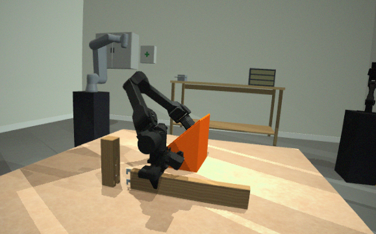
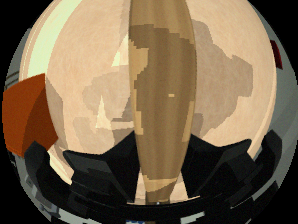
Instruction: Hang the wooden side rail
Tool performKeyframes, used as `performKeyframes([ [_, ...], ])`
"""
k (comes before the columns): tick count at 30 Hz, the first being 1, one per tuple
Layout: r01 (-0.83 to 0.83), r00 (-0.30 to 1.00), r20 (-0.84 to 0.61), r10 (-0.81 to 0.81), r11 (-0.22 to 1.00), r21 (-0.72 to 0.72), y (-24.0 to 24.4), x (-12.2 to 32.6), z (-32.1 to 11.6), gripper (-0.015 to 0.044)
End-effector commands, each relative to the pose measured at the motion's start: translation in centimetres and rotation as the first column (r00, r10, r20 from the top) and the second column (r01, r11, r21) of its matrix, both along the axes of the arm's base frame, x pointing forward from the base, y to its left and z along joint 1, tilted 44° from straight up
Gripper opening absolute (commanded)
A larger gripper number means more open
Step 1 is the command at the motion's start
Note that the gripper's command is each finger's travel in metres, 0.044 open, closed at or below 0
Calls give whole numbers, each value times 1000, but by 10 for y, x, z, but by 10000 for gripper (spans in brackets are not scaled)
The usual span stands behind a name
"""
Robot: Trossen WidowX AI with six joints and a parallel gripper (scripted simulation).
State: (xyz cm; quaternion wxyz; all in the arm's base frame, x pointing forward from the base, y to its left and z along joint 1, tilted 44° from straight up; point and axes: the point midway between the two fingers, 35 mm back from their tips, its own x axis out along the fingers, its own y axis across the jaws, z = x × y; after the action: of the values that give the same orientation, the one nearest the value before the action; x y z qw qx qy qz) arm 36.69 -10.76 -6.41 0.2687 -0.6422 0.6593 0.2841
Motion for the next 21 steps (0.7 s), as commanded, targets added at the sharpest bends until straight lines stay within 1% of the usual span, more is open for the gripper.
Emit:
performKeyframes([
  [1, -12, 1000, 6, 12, 1000, 2, 5, 3, 3, 0],
  [21, -12, 1000, 6, 12, 1000, 2, 7, 3, 5, 0],
])
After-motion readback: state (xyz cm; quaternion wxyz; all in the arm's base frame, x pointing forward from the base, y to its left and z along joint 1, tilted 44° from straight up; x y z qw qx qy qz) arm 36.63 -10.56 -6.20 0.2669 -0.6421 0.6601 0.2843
